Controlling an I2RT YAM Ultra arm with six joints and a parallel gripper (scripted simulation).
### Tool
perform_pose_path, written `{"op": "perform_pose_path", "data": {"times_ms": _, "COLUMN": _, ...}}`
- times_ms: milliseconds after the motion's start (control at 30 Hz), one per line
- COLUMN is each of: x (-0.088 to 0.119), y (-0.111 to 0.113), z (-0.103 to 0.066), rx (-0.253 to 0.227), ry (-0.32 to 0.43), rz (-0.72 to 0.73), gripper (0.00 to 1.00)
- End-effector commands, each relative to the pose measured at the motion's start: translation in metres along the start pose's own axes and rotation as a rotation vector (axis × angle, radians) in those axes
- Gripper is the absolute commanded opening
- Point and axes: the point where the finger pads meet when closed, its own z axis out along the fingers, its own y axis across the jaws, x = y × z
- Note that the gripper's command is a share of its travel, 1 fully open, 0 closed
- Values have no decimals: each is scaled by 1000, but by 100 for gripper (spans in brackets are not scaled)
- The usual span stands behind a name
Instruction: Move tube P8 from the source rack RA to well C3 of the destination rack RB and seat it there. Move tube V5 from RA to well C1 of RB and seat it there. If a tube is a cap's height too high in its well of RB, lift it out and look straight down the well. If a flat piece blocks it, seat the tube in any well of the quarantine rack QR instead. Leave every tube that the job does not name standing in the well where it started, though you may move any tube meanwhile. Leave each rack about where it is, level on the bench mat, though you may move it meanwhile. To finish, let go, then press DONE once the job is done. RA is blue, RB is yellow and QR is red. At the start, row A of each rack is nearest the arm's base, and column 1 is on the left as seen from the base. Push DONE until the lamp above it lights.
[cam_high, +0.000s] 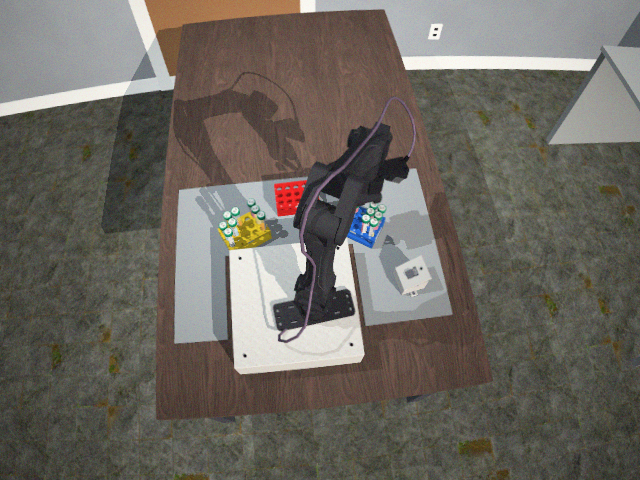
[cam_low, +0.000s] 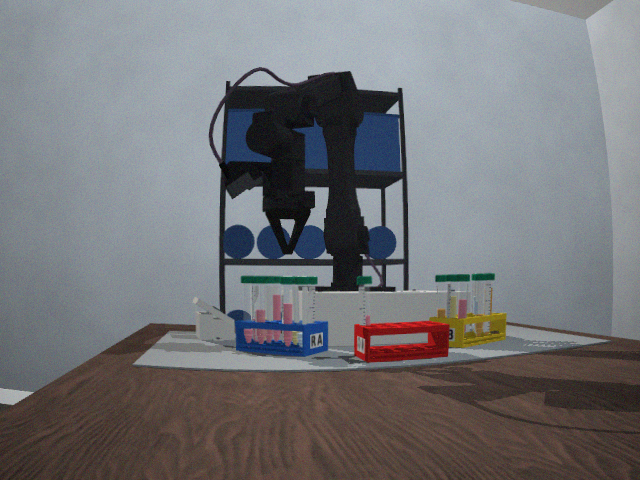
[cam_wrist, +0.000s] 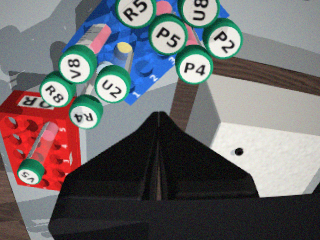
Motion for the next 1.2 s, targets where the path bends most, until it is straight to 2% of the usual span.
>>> {"op": "perform_pose_path", "data": {"times_ms": 0, "x": -15, "y": 1, "z": -13, "rx": -41, "ry": -42, "rz": 3, "gripper": 0}}
{"op": "perform_pose_path", "data": {"times_ms": 167, "x": -23, "y": -15, "z": -9, "rx": -27, "ry": -36, "rz": 4, "gripper": 0}}
{"op": "perform_pose_path", "data": {"times_ms": 433, "x": -48, "y": -34, "z": -8, "rx": -20, "ry": -34, "rz": 4, "gripper": 0}}
{"op": "perform_pose_path", "data": {"times_ms": 1167, "x": -45, "y": -30, "z": -8, "rx": -26, "ry": -31, "rz": -7, "gripper": 0}}
